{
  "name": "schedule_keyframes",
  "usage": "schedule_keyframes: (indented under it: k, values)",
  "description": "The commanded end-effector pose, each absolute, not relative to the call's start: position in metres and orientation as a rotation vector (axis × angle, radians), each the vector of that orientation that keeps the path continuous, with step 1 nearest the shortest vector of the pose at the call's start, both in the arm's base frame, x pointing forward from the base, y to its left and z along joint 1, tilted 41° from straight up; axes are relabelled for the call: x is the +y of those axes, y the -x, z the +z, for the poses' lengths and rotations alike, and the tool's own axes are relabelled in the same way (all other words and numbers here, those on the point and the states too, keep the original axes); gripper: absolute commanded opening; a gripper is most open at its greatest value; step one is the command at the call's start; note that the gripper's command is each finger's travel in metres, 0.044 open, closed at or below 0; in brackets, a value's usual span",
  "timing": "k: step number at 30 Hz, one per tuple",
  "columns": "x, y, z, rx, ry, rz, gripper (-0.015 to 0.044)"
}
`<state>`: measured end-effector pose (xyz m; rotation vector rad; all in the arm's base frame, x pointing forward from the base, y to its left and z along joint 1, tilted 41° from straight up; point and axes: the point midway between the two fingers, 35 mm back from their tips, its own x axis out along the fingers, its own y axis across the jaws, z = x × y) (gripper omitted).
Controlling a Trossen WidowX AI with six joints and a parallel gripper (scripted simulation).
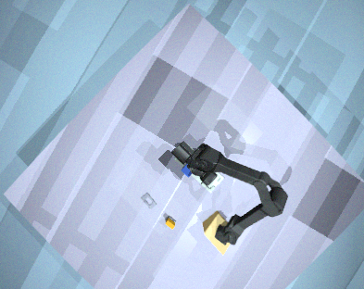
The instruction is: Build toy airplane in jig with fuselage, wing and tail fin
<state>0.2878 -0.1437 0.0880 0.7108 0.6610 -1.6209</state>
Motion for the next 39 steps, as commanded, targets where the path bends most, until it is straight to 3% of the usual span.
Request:
schedule_keyframes:
  k: [1, 7, 14, 30, 39]
  values:
    - [-0.138, -0.290, 0.095, 0.662, -0.712, -1.620, 0.0440]
    - [-0.090, -0.299, 0.149, 0.666, -0.704, -1.620, 0.0440]
    - [-0.089, -0.301, 0.151, 0.678, -0.692, -1.613, 0.0440]
    - [-0.091, -0.302, 0.150, 1.572, 0.431, -0.695, 0.0440]
    - [-0.091, -0.303, 0.150, 1.629, 0.539, -0.581, 0.0440]
